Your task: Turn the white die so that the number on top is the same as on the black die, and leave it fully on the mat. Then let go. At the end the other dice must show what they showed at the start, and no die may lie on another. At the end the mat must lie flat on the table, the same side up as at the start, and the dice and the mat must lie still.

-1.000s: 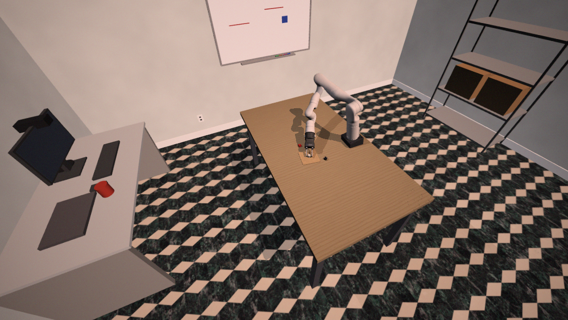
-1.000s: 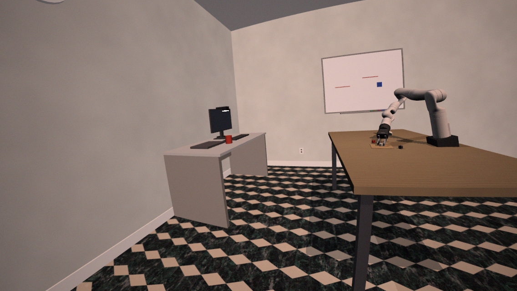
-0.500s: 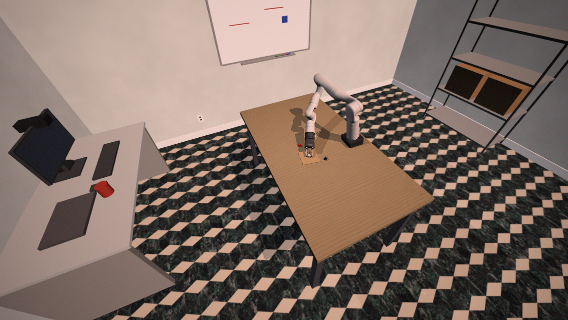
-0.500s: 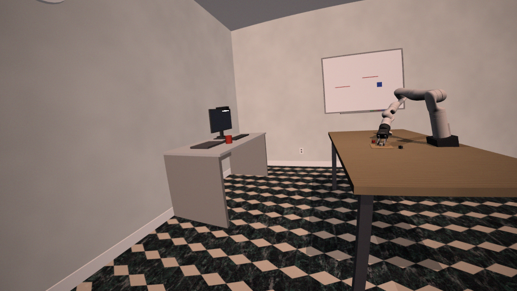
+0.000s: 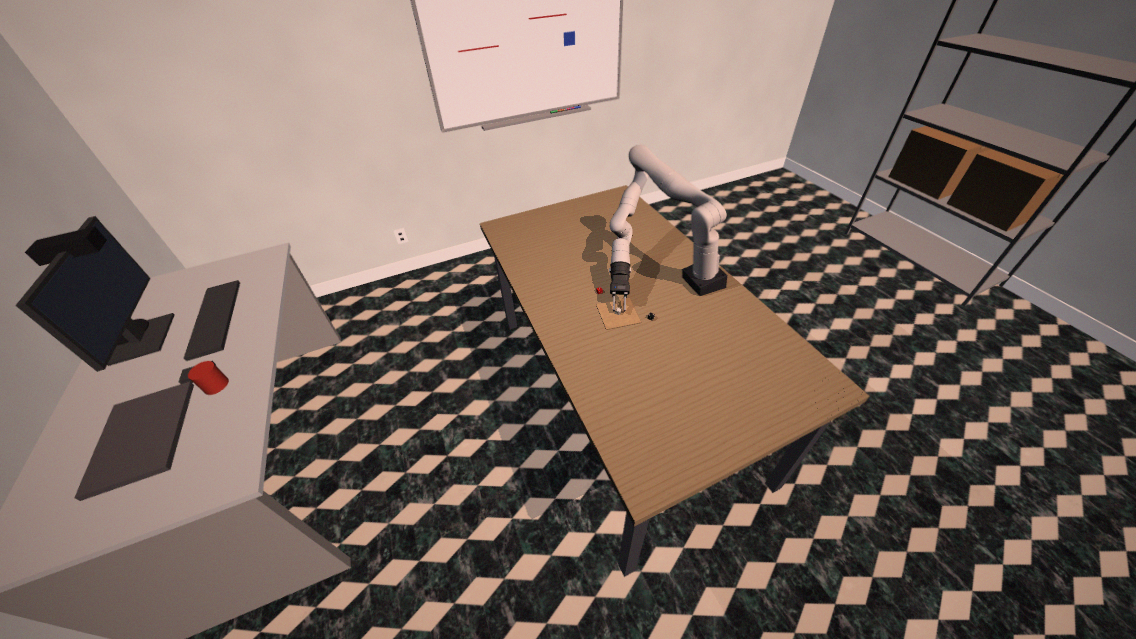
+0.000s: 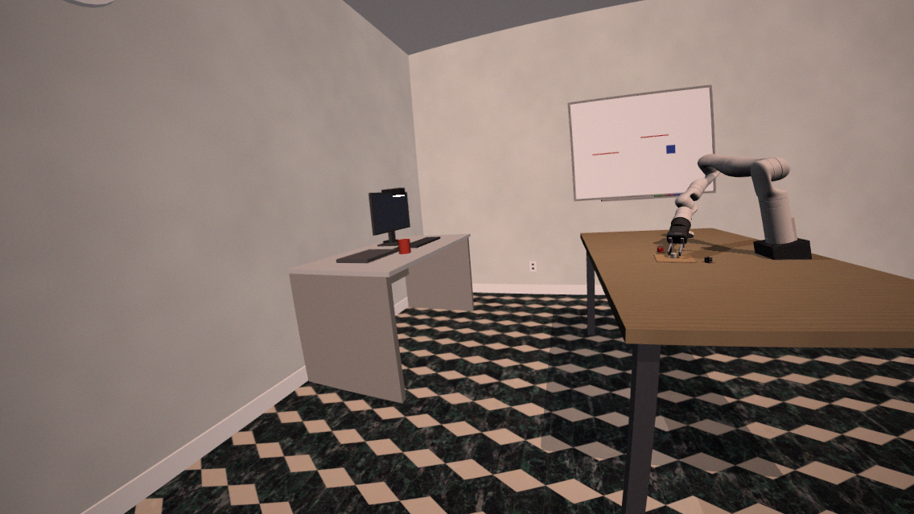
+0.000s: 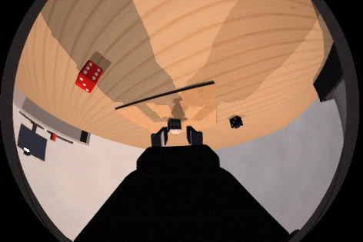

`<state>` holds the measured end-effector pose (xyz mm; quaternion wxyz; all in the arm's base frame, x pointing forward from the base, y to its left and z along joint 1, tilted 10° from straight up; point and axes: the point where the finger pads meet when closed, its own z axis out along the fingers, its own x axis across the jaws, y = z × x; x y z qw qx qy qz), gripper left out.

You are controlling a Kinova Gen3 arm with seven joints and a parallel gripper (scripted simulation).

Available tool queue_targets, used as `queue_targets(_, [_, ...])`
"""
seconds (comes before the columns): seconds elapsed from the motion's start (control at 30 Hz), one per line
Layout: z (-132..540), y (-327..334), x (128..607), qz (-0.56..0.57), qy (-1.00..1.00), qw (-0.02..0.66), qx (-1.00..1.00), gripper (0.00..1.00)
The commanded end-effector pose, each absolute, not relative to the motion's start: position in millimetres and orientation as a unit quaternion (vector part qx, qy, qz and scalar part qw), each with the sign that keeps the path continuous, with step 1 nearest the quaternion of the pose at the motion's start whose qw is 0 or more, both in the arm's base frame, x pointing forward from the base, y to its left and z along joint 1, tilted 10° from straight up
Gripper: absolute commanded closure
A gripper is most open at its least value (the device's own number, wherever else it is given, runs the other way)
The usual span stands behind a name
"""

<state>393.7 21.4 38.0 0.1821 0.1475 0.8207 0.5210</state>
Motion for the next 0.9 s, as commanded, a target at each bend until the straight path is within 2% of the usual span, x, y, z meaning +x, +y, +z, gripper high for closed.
queue_targets(0.0, [39.9,12.8,392.8,0.517,0.822,0.186,0.151,0.3])
queue_targets(0.4, [53.4,-14.3,377.1,0.517,0.822,0.186,0.151,0.3])
queue_targets(0.87, [66.6,-15.7,374.2,0.517,0.822,0.186,0.151,0.3])
